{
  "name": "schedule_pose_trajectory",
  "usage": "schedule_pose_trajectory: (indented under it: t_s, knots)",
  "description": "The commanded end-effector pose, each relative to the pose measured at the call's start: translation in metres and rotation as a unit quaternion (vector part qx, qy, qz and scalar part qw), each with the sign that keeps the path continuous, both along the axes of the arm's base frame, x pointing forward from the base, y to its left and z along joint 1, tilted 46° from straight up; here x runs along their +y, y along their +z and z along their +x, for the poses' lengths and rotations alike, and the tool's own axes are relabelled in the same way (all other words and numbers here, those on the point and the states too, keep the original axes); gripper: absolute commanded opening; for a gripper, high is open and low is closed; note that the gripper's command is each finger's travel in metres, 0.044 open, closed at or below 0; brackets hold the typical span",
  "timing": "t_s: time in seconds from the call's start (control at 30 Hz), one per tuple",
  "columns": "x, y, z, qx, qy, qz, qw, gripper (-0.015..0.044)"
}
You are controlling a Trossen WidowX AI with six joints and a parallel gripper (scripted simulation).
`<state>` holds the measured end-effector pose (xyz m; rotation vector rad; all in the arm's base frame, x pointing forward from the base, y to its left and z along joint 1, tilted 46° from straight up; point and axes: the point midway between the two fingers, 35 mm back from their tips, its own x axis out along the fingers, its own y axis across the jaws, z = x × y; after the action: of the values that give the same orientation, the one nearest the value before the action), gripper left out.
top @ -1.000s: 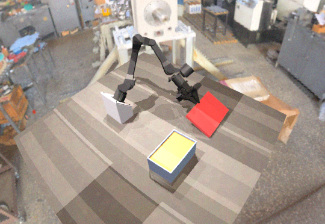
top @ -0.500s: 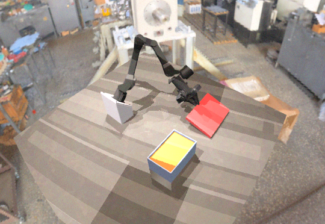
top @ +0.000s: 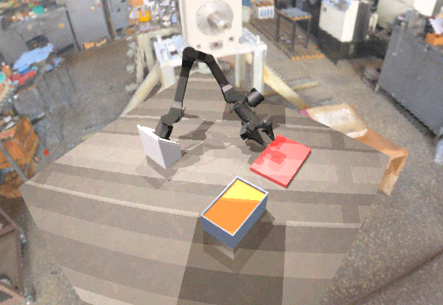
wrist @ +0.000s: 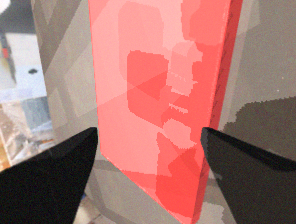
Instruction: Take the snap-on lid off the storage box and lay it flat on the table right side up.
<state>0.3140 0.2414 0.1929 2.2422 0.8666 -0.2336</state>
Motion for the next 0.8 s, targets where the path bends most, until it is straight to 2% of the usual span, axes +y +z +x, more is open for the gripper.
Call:
schedule_pose_trajectory:
  t_s: [0.0,0.77]
  knots:
    - [-0.001,-0.002,-0.008,0.002,-0.001,-0.001,1.000,0.0433]
    - [-0.004,-0.005,-0.054,0.003,-0.001,0.000,1.000,0.0440]
